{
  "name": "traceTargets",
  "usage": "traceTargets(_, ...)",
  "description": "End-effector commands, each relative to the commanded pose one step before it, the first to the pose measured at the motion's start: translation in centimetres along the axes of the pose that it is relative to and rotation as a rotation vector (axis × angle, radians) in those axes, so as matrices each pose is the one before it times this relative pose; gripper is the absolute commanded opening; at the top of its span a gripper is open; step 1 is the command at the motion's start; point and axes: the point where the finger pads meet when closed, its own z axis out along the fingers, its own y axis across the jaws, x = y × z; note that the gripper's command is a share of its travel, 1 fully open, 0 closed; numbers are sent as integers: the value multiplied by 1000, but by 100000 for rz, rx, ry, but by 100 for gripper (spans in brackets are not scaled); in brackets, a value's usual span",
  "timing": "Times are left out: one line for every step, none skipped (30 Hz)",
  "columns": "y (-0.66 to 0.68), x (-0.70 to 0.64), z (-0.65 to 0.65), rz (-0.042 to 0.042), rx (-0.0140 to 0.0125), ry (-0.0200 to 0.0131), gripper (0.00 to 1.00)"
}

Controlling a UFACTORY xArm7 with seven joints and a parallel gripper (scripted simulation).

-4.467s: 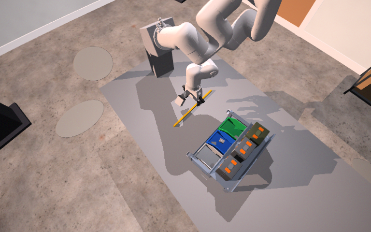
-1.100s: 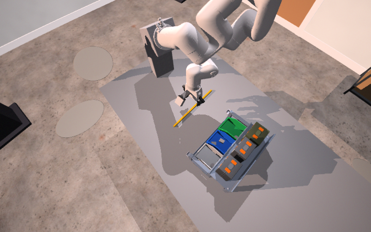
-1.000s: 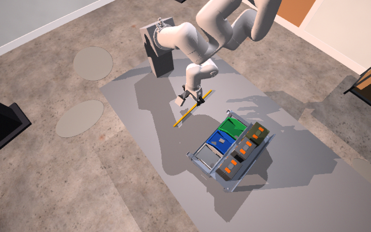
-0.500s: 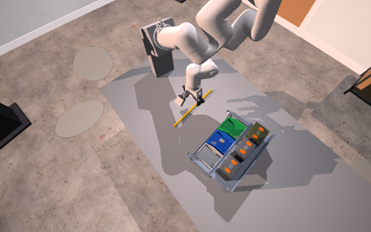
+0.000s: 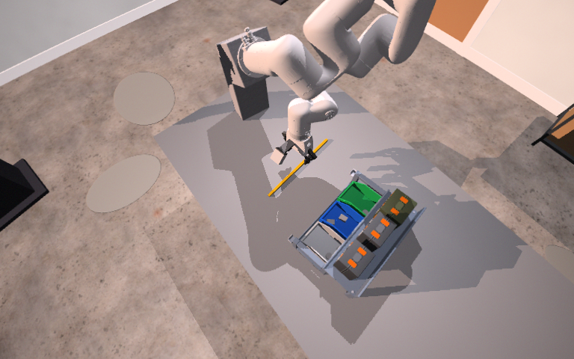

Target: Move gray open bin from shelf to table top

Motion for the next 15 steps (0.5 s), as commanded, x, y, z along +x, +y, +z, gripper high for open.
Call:
traceTargets(-386,-412,-5237,-161,85,81,100)
traceTargets(0,0,0,0,0,0,100)
traceTargets(0,0,0,0,0,0,100)
traceTargets(0,0,0,0,0,0,100)
traceTargets(0,0,0,0,0,0,100)
traceTargets(0,0,0,0,0,0,100)
traceTargets(0,0,0,0,0,0,100)
traceTargets(0,0,0,0,0,0,100)
traceTargets(0,0,0,0,0,0,100)
traceTargets(0,0,0,0,0,0,100)
traceTargets(332,366,4157,139,-98,17,100)
traceTargets(-82,-91,-1039,-35,25,-4,100)
traceTargets(-82,-91,-1039,-35,25,-4,100)
traceTargets(-83,-91,-1039,-35,25,-4,100)
traceTargets(-83,-91,-1039,-35,25,-4,100)
